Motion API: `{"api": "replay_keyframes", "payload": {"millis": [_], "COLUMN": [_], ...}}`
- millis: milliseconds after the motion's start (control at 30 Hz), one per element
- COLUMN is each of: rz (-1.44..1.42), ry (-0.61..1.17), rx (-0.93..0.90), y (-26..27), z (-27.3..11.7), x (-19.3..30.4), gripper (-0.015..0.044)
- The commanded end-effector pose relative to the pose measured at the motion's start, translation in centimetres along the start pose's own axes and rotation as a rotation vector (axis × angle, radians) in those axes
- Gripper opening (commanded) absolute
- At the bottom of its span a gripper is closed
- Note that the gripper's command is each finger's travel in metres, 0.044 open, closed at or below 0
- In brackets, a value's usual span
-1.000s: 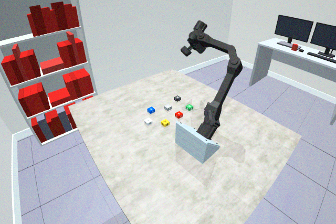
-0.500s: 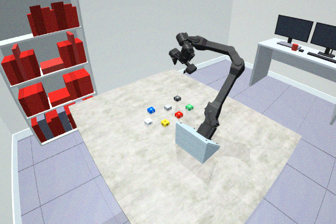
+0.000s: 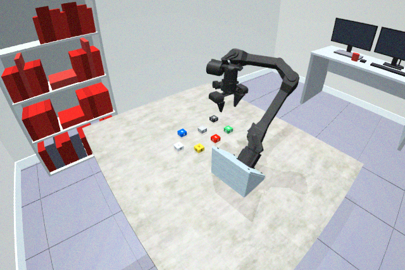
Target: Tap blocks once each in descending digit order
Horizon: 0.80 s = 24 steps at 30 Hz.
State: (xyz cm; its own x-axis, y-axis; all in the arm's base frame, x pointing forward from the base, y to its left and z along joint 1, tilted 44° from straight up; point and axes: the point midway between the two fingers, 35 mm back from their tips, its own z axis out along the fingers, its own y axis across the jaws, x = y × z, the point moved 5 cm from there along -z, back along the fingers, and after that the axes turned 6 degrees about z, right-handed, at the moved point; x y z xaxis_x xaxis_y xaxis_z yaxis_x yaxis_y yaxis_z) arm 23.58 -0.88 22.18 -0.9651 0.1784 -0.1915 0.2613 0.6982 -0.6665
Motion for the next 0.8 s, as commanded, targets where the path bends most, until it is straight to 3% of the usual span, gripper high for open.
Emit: {"api": "replay_keyframes", "payload": {"millis": [0, 667, 767], "rz": [-0.078, -0.078, -0.079], "ry": [0.028, 0.028, 0.028], "rx": [0.003, 0.003, -0.003], "y": [-0.3, -0.3, 2.1], "z": [-0.1, -0.1, -0.1], "x": [1.0, 1.0, 1.5], "gripper": [0.0400, 0.0400, 0.0400]}}
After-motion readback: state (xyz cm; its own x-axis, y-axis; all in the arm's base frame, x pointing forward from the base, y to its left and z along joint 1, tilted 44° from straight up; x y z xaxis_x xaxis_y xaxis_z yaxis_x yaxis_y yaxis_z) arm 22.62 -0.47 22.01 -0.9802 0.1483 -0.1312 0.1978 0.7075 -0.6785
